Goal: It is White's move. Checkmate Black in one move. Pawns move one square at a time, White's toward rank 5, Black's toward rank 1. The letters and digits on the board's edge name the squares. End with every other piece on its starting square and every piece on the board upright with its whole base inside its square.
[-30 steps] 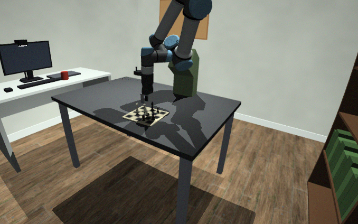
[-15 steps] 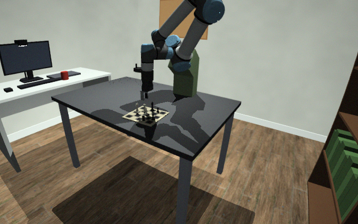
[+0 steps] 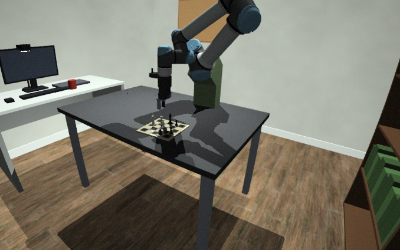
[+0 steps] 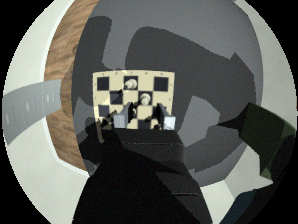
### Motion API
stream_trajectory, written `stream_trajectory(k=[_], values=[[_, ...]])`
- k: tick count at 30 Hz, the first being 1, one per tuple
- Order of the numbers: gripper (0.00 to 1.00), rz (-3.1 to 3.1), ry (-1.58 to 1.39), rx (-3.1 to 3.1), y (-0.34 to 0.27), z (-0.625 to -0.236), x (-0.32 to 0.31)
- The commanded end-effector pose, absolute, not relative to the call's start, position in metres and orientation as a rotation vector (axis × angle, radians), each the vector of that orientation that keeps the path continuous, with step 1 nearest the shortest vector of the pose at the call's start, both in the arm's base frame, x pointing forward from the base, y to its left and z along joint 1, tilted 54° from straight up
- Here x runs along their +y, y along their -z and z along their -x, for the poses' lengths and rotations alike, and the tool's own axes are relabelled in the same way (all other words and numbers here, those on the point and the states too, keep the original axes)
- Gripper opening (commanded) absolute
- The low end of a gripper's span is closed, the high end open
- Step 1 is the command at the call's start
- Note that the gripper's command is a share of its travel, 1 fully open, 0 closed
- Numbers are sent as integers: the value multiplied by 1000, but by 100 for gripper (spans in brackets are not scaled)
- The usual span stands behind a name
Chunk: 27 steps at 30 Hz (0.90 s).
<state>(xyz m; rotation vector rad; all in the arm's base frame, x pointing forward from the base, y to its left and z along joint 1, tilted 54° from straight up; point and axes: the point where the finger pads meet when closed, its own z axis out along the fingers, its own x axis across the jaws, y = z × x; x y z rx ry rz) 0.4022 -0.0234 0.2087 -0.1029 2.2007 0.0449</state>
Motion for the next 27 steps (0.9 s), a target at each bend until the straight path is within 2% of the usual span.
stream_trajectory(k=[1,27], values=[[79,103,-44,2200,-211,-399,-24],[79,103,-44,2200,-216,-393,-24]])
